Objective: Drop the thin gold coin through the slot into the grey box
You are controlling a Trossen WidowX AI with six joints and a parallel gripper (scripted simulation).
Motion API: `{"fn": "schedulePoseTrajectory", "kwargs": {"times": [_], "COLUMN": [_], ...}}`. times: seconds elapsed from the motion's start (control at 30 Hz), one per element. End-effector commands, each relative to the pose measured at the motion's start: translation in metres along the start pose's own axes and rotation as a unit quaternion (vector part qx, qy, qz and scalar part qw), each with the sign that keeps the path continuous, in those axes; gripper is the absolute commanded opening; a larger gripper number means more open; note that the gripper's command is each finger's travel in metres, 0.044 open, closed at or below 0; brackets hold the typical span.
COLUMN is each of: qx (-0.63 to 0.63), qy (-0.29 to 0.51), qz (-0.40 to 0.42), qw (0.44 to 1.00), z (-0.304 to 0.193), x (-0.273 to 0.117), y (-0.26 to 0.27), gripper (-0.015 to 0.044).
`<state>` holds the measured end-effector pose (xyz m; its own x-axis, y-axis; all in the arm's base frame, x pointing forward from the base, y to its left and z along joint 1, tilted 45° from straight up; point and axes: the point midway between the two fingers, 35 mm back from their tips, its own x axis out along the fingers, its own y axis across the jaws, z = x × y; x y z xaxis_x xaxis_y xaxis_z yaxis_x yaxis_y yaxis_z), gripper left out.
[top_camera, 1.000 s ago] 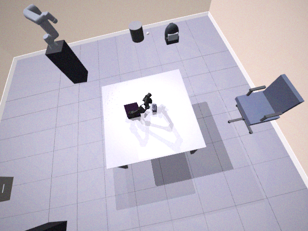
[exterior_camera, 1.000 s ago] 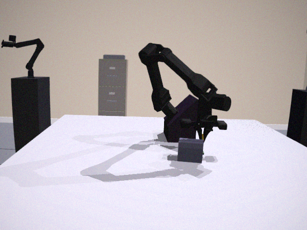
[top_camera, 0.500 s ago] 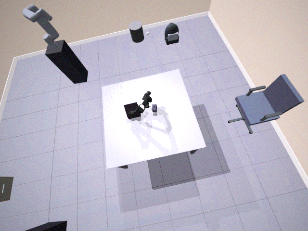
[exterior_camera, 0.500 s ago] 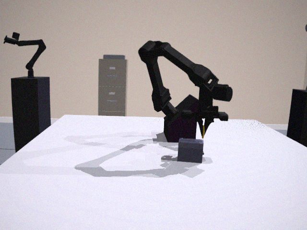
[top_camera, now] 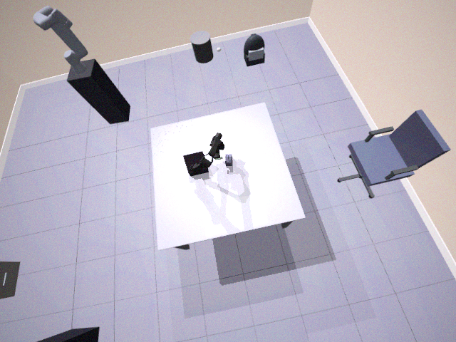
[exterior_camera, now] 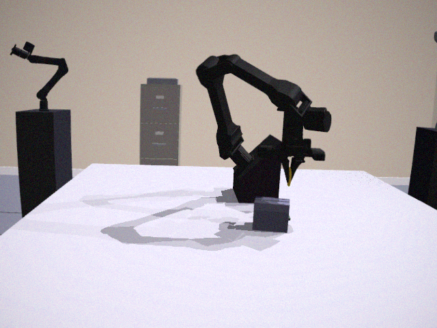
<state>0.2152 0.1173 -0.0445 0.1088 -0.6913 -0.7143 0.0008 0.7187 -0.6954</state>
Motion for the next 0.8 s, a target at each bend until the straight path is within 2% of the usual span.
{"fn": "schedulePoseTrajectory", "kwargs": {"times": [0.0,0.37,0.77], "qx": [-0.034,-0.222,-0.416], "qy": [0.001,0.000,0.000], "qz": [0.002,0.002,0.003], "qw": [0.999,0.975,0.909], "z": [-0.0003,-0.0033,-0.0065], "x": [-0.0030,-0.0035,-0.0041], "y": [-0.0010,-0.0015,-0.0021], "gripper": [0.0000,0.0000,0.0000]}}
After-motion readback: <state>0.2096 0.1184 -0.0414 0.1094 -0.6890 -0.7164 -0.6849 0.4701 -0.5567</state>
